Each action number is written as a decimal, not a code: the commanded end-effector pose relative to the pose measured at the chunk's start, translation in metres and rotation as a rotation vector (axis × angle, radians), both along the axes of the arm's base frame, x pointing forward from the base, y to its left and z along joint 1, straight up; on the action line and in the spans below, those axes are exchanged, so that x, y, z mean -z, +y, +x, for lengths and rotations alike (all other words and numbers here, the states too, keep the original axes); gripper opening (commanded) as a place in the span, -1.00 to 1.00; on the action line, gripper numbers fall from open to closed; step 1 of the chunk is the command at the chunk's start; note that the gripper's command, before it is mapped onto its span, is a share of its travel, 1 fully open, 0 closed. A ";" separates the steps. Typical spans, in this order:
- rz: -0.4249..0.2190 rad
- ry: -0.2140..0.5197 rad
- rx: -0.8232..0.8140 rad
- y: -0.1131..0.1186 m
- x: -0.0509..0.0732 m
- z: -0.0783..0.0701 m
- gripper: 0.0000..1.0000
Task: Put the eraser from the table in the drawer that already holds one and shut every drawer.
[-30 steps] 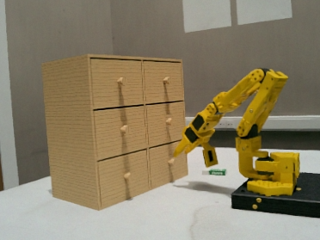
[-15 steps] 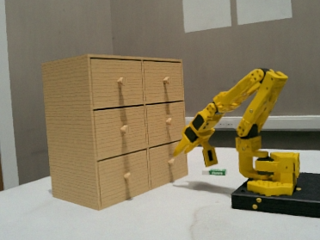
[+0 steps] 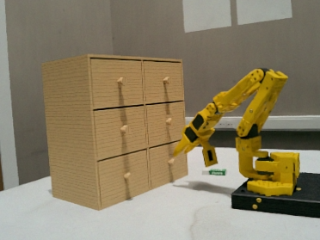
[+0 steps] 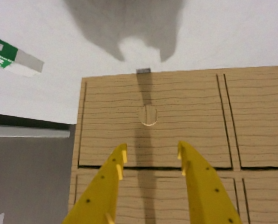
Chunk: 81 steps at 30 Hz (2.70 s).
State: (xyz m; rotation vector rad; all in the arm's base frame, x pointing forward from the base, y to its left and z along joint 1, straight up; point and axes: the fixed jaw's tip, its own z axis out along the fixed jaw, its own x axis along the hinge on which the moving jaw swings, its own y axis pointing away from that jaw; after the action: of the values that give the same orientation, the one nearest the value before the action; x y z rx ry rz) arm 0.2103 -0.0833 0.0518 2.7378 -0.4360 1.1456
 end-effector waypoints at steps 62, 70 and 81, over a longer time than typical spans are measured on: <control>-0.005 -0.006 -0.008 -0.009 0.028 0.028 -0.57; -0.005 -0.006 -0.009 -0.009 0.028 0.029 -0.57; -0.005 -0.006 -0.010 -0.009 0.028 0.030 -0.57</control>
State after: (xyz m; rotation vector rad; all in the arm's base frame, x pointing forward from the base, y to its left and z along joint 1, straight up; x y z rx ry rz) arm 0.2372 -0.0928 0.0237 2.7370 -0.4358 1.1470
